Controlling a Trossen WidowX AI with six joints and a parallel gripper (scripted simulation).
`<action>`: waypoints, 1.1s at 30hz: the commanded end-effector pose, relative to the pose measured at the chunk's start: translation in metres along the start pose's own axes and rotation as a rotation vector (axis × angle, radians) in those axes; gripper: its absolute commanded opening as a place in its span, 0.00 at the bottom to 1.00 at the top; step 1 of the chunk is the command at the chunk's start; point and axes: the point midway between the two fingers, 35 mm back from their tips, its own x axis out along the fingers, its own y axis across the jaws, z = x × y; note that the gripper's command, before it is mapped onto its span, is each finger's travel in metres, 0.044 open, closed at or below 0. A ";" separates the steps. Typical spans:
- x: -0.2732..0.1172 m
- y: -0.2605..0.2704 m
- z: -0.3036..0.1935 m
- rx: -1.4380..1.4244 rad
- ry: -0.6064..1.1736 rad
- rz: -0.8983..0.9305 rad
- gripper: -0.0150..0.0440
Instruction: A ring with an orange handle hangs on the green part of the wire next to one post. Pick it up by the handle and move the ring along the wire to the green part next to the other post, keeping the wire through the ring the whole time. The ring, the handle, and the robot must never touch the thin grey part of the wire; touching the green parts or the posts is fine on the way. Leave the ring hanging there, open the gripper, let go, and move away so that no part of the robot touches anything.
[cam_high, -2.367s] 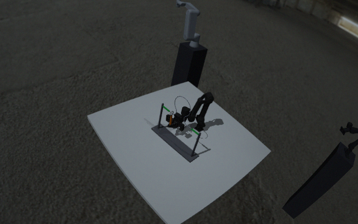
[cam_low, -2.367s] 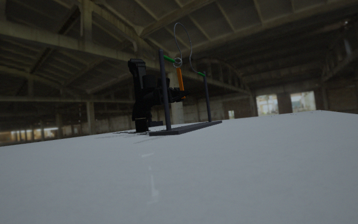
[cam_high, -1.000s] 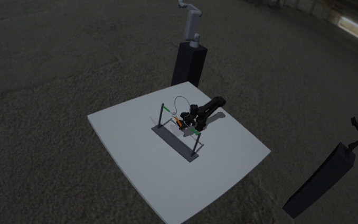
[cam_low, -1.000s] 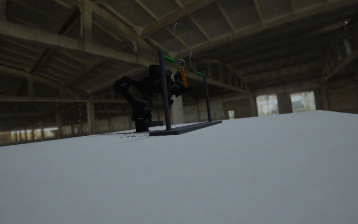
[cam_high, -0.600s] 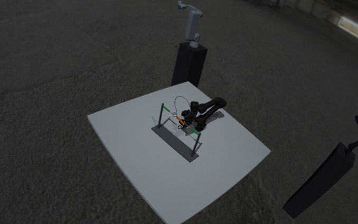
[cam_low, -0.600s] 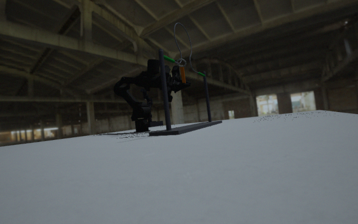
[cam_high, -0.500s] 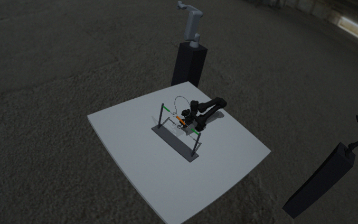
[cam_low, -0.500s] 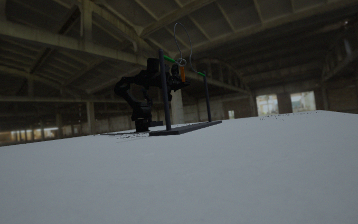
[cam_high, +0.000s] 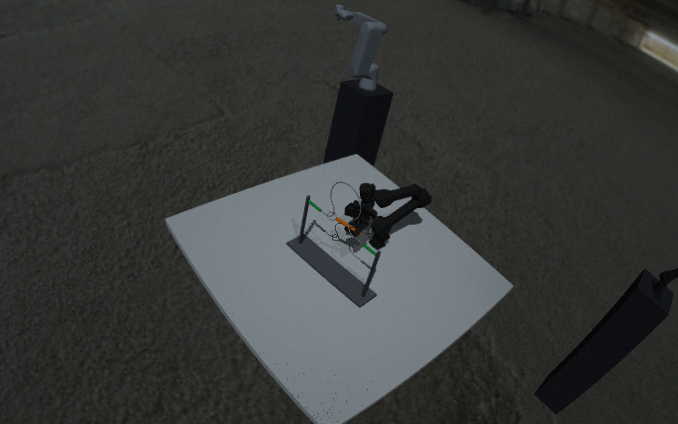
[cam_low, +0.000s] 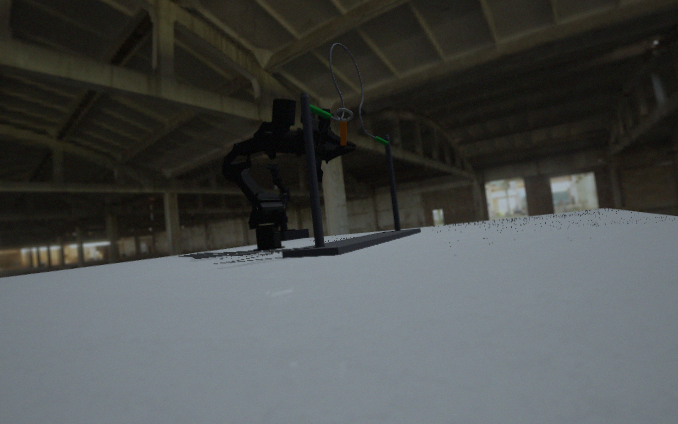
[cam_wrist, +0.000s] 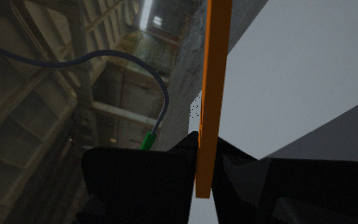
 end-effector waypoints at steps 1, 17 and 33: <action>-0.003 0.012 0.001 0.036 0.011 0.031 0.00; -0.004 0.028 0.003 0.140 0.013 0.084 0.00; -0.006 0.048 0.007 0.263 0.015 0.148 0.00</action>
